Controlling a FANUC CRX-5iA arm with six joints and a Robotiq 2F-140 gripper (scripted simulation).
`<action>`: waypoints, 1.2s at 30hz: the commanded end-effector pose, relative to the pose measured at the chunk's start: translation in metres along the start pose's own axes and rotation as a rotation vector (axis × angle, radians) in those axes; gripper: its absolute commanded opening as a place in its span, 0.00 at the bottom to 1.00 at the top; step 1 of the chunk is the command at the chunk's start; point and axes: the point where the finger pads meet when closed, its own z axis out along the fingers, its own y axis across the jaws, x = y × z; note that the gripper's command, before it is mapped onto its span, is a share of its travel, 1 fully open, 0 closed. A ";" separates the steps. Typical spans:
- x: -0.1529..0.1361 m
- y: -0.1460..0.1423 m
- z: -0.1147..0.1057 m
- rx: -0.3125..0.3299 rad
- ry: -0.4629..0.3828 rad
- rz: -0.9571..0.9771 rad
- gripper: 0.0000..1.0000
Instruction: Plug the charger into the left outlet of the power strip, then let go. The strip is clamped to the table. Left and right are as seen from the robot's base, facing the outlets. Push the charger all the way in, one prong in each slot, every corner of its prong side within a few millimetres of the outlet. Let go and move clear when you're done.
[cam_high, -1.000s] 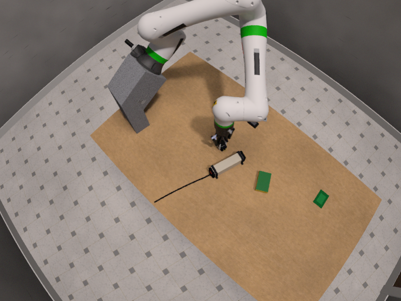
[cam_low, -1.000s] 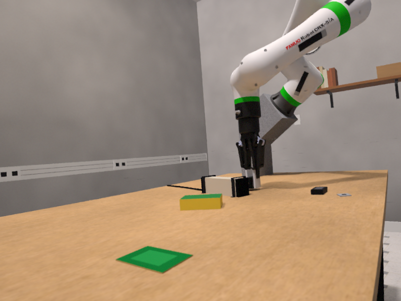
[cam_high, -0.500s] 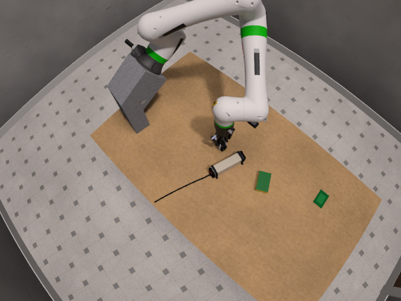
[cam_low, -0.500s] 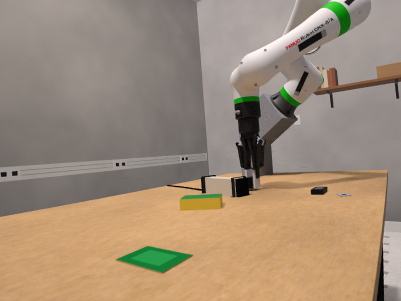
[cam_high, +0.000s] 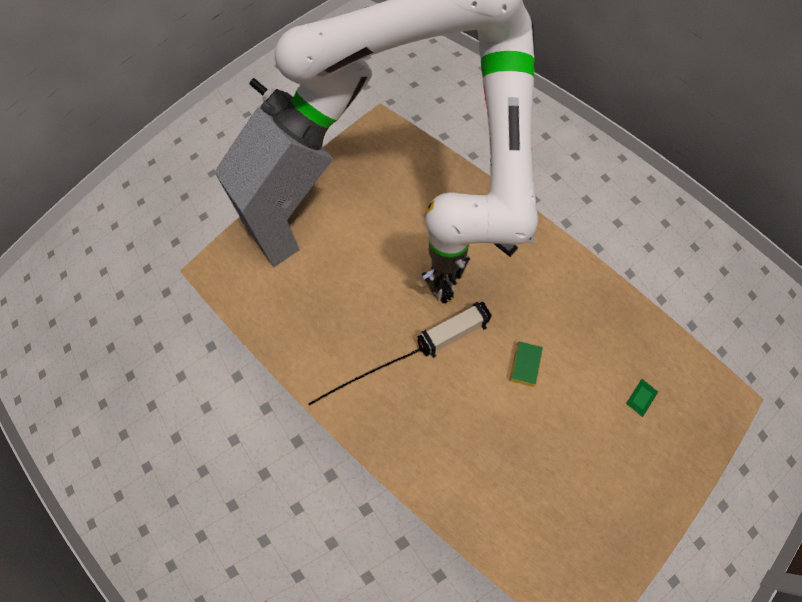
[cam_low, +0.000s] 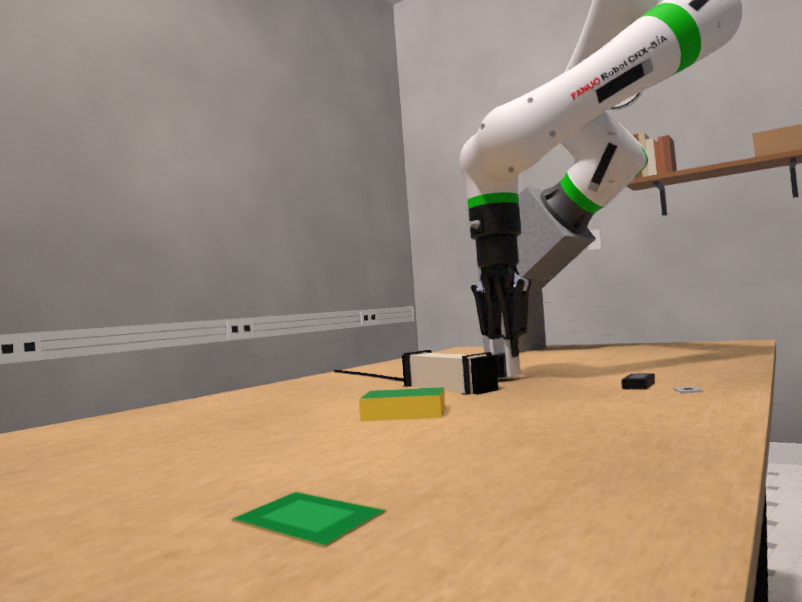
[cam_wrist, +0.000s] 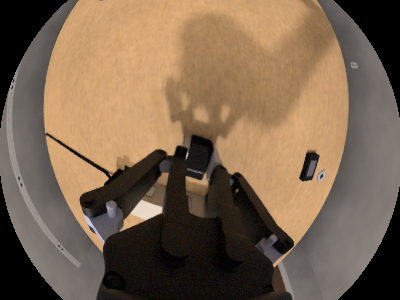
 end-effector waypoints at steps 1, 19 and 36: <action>-0.002 0.000 -0.001 0.000 -0.002 0.000 0.10; -0.016 0.000 -0.001 0.001 -0.003 0.000 0.10; -0.033 0.000 -0.001 0.001 -0.003 0.000 0.10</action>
